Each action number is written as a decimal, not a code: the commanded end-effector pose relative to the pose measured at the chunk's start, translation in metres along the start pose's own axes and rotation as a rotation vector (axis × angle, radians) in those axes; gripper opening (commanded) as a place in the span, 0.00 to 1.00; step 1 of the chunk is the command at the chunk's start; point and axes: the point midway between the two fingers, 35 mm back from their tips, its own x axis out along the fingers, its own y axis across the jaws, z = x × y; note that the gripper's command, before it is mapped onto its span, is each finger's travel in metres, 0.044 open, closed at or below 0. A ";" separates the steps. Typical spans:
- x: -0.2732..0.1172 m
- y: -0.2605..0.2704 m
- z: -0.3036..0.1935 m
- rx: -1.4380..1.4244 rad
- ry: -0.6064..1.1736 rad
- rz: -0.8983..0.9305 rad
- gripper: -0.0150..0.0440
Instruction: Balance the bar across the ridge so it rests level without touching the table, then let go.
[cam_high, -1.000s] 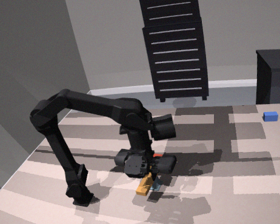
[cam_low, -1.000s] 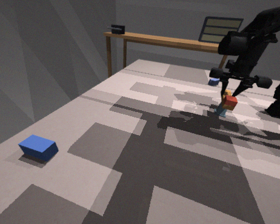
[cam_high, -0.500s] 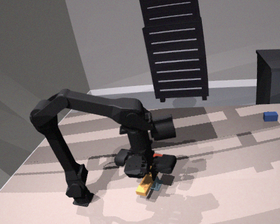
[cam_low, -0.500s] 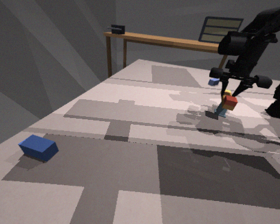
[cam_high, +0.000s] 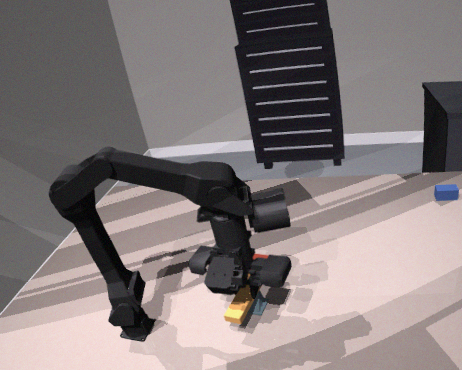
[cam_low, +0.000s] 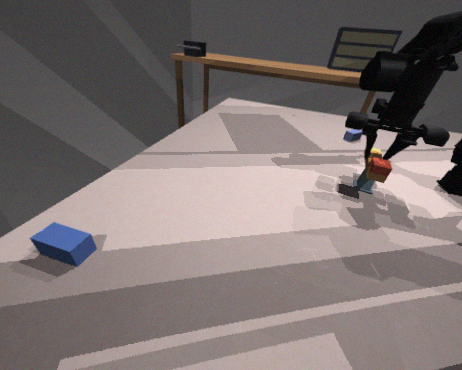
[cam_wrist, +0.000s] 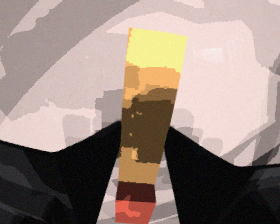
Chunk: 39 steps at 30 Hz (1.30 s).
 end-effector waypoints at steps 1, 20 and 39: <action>0.000 0.000 0.000 0.000 0.000 0.000 0.25; 0.000 0.000 0.000 0.000 0.000 0.000 0.25; 0.000 0.000 0.000 0.000 0.000 0.000 0.54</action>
